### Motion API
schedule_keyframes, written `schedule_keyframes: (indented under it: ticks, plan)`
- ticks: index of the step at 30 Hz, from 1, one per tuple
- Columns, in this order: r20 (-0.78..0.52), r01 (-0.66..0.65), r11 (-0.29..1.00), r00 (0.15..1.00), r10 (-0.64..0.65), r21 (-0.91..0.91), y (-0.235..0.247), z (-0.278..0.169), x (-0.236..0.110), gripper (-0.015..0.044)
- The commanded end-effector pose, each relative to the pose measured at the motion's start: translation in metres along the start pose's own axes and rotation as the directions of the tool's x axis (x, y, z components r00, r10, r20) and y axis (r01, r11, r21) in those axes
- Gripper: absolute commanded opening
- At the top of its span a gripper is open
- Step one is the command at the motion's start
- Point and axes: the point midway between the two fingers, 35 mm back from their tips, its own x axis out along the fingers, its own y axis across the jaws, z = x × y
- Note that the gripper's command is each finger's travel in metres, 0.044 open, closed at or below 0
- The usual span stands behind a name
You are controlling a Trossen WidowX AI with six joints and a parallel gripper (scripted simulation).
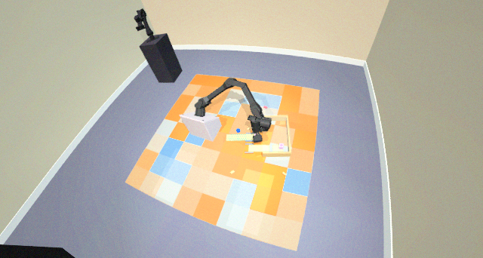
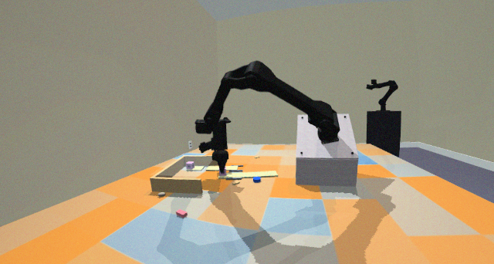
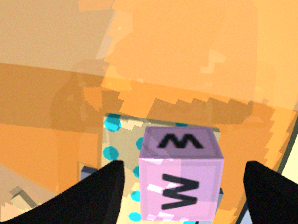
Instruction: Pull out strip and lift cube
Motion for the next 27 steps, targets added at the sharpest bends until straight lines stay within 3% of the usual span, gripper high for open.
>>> schedule_keyframes:
  ticks: [1, 11, 14, 24, 27]
  plan:
    - [-0.008, -0.008, 1.0, 1.0, 0.008, 0.005, 0.0024, -0.0026, 0.0114, 0.025]
    - [-0.008, -0.008, 1.0, 1.0, 0.008, 0.005, 0.0026, -0.0028, 0.0138, 0.025]
    - [-0.007, -0.004, 1.0, 1.0, 0.004, 0.003, 0.0011, -0.0026, 0.0116, 0.0171]
    - [-0.007, -0.004, 1.0, 1.0, 0.004, 0.003, 0.0011, -0.0026, 0.0116, 0.0105]
    - [-0.007, -0.004, 1.0, 1.0, 0.004, 0.003, 0.0013, -0.0031, 0.0111, 0.0026]
